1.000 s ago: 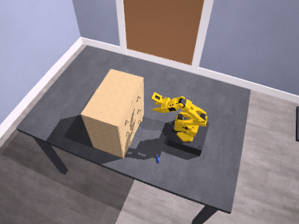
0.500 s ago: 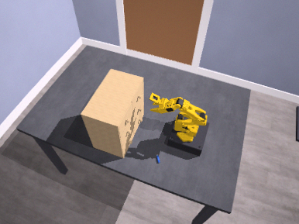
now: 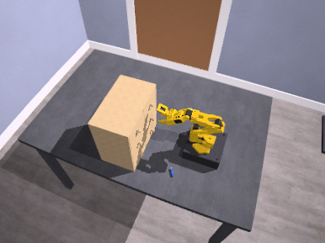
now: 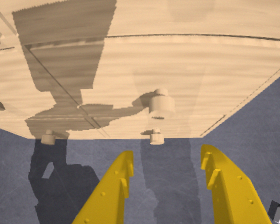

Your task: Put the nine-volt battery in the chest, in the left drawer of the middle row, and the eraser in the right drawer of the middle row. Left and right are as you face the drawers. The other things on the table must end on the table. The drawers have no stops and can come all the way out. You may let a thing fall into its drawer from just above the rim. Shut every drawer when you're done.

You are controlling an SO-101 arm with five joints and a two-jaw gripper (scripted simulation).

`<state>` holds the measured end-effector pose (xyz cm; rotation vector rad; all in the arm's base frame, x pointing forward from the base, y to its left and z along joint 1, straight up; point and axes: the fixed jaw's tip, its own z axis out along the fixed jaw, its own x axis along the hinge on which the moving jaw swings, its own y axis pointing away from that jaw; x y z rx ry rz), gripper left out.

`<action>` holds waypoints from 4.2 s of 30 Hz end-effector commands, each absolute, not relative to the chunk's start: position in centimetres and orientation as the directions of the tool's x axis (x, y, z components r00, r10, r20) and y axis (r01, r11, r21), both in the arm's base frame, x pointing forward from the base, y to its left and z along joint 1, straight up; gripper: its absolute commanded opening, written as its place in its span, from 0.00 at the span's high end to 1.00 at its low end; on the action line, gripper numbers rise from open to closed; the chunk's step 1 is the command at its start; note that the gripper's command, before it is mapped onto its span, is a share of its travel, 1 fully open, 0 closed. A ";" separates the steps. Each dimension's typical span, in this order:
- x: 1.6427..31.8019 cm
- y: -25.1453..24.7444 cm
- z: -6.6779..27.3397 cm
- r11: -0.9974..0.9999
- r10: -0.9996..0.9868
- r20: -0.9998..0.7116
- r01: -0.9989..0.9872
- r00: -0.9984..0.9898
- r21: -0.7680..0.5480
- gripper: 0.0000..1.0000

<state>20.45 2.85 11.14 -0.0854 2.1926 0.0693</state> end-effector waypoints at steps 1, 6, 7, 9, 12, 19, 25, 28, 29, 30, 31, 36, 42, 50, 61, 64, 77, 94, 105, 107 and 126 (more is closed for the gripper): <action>20.6 2.8 10.8 0.996 -0.034 -0.808 -0.085 -0.589 0.020 0.79; 20.6 2.8 10.8 0.996 -0.034 -0.808 -0.085 -0.589 0.020 0.79; 20.6 2.8 10.8 0.996 -0.034 -0.808 -0.085 -0.589 0.020 0.79; 20.6 2.8 10.8 0.996 -0.034 -0.808 -0.085 -0.589 0.020 0.79; 20.6 2.8 10.8 0.996 -0.034 -0.808 -0.085 -0.589 0.020 0.79; 20.6 2.8 10.6 0.996 -0.034 -0.808 -0.084 -0.589 0.020 0.79; 20.6 2.8 10.5 0.996 -0.033 -0.808 -0.083 -0.589 0.020 0.79; 20.6 2.8 10.5 0.996 -0.033 -0.808 -0.083 -0.589 0.020 0.79; 20.6 2.8 10.5 0.996 -0.033 -0.808 -0.083 -0.589 0.020 0.79; 20.6 2.8 10.5 0.996 -0.033 -0.808 -0.083 -0.589 0.020 0.79; 20.6 2.8 10.5 0.996 -0.033 -0.808 -0.083 -0.589 0.020 0.79; 20.6 2.8 10.4 0.996 -0.033 -0.808 -0.083 -0.589 0.020 0.79; 20.6 2.8 10.4 0.996 -0.033 -0.808 -0.083 -0.589 0.020 0.79; 20.5 2.8 10.4 0.996 -0.033 -0.808 -0.082 -0.589 0.020 0.79; 20.5 2.7 10.3 0.997 -0.032 -0.808 -0.081 -0.589 0.020 0.79; 20.5 2.7 10.3 0.997 -0.032 -0.808 -0.081 -0.589 0.020 0.79; 20.5 2.7 10.3 0.997 -0.032 -0.808 -0.081 -0.589 0.020 0.79; 22.3 2.9 9.7 0.997 -0.033 -0.808 -0.081 -0.589 0.018 0.79; 23.8 3.0 9.0 0.997 -0.034 -0.808 -0.080 -0.588 0.017 0.79; 23.8 3.0 9.0 0.997 -0.034 -0.808 -0.080 -0.588 0.017 0.79; 24.1 3.0 8.8 0.997 -0.034 -0.808 -0.080 -0.588 0.016 0.79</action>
